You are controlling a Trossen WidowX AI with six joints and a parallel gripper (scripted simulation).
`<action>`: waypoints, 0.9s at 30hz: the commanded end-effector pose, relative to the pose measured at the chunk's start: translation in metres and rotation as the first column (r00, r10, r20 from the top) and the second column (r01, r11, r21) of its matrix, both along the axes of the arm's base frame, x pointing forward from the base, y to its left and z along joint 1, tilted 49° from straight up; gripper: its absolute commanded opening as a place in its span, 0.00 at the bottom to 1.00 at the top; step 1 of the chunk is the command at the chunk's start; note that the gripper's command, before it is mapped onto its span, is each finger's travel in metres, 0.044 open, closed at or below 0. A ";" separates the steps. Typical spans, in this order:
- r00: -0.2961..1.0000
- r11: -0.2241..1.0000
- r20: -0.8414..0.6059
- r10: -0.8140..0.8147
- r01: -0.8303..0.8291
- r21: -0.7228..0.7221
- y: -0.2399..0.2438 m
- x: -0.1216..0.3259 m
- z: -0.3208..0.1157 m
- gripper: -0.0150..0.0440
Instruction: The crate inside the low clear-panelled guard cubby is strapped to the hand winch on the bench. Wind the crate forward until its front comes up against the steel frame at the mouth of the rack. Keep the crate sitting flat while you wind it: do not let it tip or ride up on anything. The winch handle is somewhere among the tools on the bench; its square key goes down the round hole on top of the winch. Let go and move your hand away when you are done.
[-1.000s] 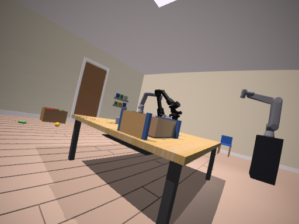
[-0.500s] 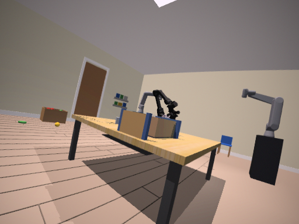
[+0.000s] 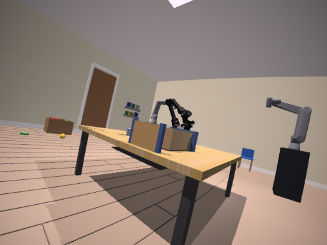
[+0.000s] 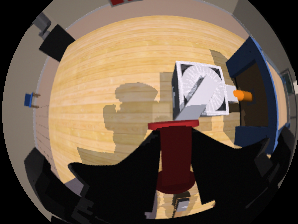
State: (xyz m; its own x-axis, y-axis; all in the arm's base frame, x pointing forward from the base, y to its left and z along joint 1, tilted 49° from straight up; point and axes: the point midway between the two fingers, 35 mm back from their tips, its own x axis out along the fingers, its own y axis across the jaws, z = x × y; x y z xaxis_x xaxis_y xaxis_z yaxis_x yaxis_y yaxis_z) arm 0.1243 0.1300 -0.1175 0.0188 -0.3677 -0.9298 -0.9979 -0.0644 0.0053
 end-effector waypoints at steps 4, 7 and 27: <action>1.000 1.000 0.000 -0.001 0.001 0.000 -0.001 0.001 0.001 0.34; 1.000 1.000 0.000 -0.001 0.001 0.000 -0.001 0.001 0.001 0.48; 1.000 1.000 -0.002 -0.002 0.002 0.004 0.034 -0.001 0.029 1.00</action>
